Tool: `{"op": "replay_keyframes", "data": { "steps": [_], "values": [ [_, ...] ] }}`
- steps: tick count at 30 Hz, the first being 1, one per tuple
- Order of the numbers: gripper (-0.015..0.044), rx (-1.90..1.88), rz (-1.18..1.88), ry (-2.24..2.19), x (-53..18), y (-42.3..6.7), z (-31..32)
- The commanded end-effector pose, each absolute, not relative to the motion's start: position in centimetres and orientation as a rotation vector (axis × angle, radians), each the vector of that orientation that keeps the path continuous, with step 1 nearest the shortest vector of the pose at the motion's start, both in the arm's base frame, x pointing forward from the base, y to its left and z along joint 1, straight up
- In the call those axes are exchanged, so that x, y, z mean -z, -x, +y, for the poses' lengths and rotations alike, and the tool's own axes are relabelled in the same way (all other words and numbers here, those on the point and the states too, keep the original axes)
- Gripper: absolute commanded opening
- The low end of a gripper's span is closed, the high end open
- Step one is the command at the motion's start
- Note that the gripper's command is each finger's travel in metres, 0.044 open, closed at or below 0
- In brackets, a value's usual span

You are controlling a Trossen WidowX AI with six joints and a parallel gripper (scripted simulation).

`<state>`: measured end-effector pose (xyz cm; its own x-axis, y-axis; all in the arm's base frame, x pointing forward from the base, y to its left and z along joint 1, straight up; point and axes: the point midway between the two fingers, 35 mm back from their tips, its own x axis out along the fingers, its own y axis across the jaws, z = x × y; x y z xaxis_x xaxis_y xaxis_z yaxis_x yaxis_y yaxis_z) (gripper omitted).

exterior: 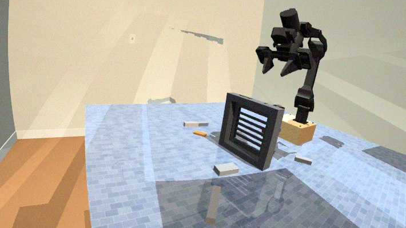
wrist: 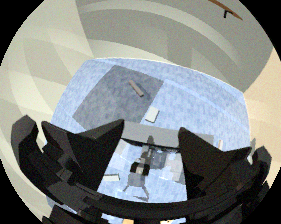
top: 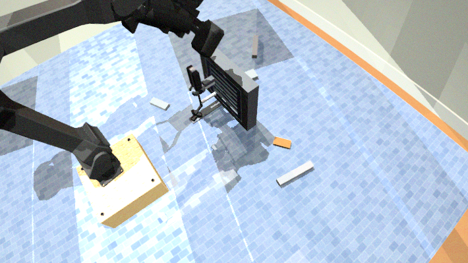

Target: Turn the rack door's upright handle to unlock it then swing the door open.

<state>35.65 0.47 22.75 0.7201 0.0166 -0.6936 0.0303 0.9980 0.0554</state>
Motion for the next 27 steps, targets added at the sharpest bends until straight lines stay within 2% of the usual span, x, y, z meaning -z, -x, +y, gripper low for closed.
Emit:
{"op": "replay_keyframes", "data": {
  "steps": [1, 21, 27],
  "values": [
    [0.0292, 0.014, 0.916, -0.074, -21.1, -35.4, 0.8],
    [0.0292, 0.064, 1.523, -0.082, -16.7, -32.0, 1.7],
    [0.0292, 0.066, 1.543, -0.081, -16.6, -31.8, 1.7]
  ]
}}
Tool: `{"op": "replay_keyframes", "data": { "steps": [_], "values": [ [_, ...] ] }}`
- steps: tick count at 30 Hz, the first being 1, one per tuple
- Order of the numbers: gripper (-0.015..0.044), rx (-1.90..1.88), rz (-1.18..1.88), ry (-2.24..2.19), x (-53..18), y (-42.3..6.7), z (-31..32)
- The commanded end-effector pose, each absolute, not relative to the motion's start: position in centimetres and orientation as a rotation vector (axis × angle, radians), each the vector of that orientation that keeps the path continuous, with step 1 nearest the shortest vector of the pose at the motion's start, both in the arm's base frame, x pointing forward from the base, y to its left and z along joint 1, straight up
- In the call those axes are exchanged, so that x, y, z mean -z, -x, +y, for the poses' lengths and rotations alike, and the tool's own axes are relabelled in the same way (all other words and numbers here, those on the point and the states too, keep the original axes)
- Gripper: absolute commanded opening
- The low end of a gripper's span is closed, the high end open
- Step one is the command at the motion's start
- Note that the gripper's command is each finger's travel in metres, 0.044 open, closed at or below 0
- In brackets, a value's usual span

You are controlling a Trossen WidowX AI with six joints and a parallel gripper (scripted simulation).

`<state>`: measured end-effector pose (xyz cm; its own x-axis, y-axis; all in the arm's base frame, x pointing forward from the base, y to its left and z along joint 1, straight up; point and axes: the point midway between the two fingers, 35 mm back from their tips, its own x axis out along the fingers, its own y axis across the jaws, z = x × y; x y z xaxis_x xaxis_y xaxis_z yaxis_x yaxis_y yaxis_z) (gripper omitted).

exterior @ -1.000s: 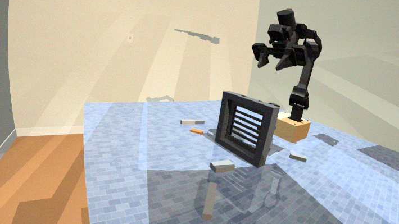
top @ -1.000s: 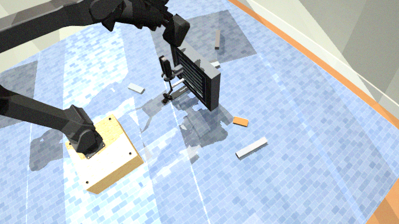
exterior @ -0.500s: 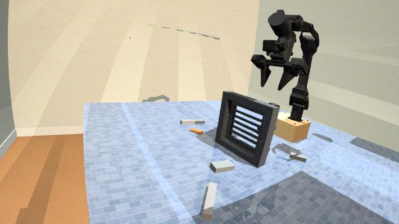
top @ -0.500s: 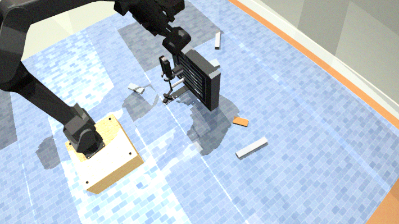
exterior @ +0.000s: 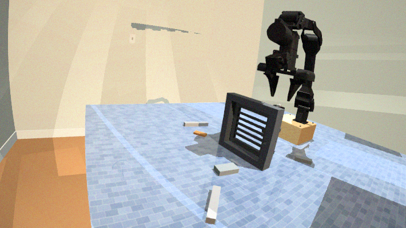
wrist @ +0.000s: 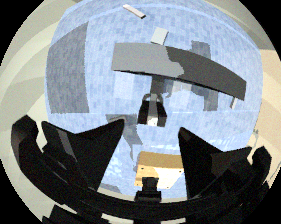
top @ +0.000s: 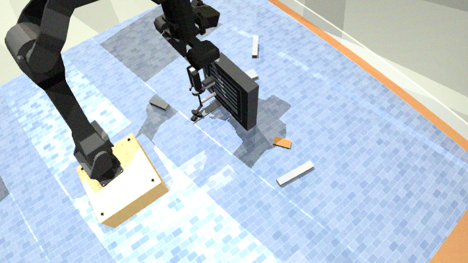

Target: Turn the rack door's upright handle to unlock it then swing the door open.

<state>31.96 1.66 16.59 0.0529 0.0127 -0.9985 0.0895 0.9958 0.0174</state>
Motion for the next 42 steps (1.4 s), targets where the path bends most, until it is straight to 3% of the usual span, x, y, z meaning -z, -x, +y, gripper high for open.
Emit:
{"op": "replay_keyframes", "data": {
  "steps": [1, 42],
  "values": [
    [0.0292, 0.066, 1.543, -0.081, -16.6, -31.8, 1.7],
    [0.0292, 0.066, 1.543, -0.082, -10.2, -32.1, 1.7]
  ]
}}
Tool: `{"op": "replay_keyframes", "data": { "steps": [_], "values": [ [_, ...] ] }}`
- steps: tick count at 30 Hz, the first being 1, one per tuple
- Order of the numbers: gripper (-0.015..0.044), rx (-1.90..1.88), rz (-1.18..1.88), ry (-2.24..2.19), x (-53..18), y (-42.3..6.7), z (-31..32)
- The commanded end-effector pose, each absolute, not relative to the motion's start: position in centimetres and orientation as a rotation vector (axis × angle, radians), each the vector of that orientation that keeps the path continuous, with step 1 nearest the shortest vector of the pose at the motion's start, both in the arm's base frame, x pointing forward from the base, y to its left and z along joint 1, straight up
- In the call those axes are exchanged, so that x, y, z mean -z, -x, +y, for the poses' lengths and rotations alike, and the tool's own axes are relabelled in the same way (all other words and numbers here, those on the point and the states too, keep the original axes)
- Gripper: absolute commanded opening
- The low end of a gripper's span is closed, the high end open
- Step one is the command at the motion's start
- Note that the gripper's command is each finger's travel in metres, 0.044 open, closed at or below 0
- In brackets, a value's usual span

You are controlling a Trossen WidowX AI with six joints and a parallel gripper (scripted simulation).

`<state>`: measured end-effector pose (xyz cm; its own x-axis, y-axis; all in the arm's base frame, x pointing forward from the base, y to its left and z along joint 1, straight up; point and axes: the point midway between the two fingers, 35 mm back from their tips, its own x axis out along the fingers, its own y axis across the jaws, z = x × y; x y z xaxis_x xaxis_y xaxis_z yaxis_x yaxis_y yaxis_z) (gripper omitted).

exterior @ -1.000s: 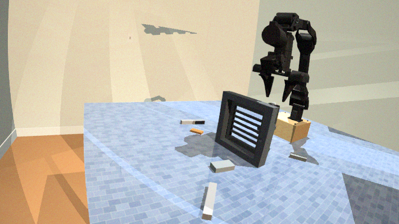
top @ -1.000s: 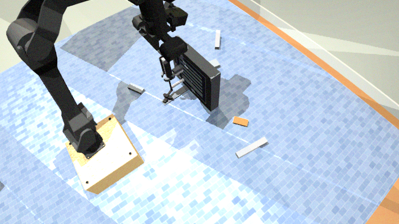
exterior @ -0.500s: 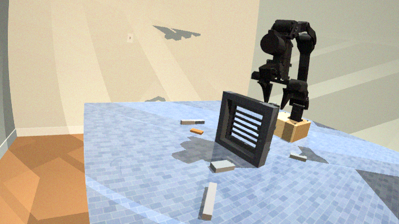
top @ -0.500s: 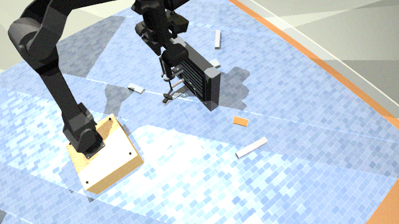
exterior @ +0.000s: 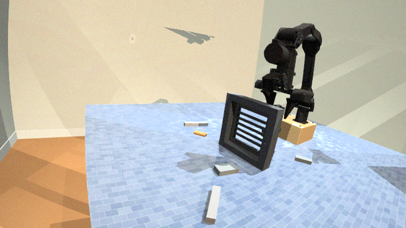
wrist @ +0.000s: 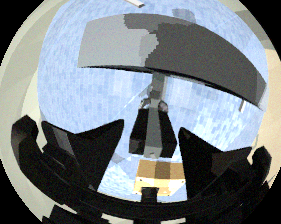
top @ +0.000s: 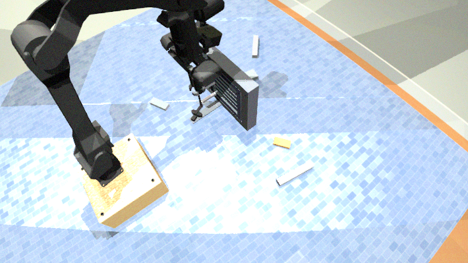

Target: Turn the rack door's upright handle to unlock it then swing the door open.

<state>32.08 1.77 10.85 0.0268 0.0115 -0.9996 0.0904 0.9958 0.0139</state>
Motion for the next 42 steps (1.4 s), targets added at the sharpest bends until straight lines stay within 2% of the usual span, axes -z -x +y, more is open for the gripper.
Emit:
{"op": "replay_keyframes", "data": {
  "steps": [1, 5, 13, 22, 27, 42],
  "values": [
    [0.0292, 0.066, 1.543, -0.082, -9.99, -32.04, 1.75],
    [0.0292, 0.066, 1.543, -0.082, -9.59, -32.00, 1.75],
    [0.0082, 0.066, 1.543, -0.082, -9.59, -32.00, 1.75],
    [0.0022, 0.066, 1.543, -0.082, -9.59, -32.00, 1.75],
    [0.0020, 0.041, 1.544, -0.056, -9.59, -32.00, 1.75],
    [0.0020, -0.520, 1.479, 0.522, -9.59, -32.00, 1.75]
  ]
}}
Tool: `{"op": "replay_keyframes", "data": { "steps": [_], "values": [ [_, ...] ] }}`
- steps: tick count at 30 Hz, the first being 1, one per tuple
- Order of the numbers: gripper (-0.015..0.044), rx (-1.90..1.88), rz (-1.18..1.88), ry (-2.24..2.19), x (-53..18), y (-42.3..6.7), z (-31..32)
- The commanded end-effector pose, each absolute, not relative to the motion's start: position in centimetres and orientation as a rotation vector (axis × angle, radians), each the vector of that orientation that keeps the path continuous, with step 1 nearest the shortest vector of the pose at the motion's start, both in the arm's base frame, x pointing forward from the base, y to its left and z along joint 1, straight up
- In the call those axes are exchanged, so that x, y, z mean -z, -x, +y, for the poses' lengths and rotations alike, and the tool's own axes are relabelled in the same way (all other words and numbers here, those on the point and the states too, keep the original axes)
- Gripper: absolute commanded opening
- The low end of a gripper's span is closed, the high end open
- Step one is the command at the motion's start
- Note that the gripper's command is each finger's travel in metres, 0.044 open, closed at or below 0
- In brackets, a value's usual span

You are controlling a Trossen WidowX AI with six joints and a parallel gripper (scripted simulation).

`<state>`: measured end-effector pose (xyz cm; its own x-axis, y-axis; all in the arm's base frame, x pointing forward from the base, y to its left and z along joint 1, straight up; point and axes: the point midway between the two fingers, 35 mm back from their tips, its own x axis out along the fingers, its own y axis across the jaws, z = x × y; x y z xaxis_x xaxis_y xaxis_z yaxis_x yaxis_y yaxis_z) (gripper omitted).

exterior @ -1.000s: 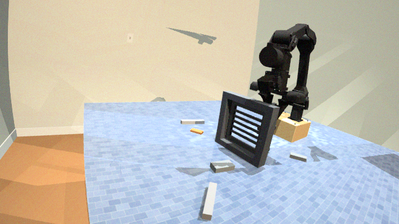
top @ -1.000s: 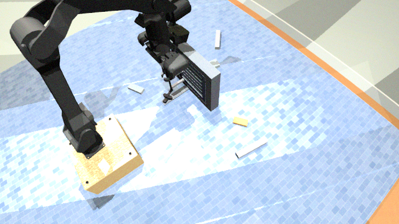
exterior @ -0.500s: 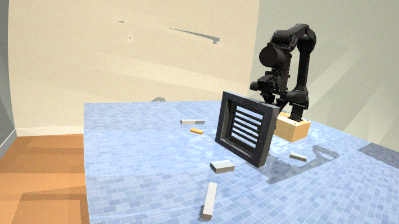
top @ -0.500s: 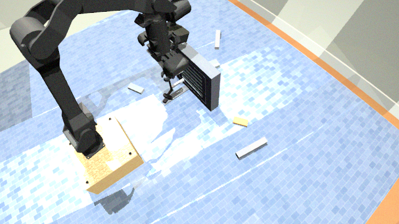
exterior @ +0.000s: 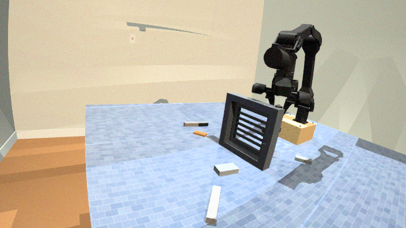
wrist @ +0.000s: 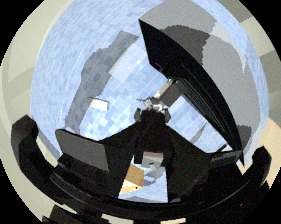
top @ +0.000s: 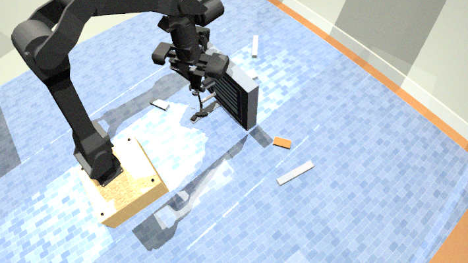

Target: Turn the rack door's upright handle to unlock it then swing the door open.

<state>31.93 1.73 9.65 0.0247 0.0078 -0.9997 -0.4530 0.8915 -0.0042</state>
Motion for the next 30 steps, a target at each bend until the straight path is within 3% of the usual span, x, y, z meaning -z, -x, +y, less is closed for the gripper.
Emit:
{"op": "replay_keyframes", "data": {
  "steps": [1, 23, 30],
  "values": [
    [0.0020, -0.558, 1.469, 0.560, -9.59, -32.00, 1.75],
    [0.0020, -1.352, 1.072, 1.379, -9.58, -32.00, 1.75],
    [0.0020, -1.375, 1.054, 1.403, -9.58, -32.00, 1.75]
  ]
}}
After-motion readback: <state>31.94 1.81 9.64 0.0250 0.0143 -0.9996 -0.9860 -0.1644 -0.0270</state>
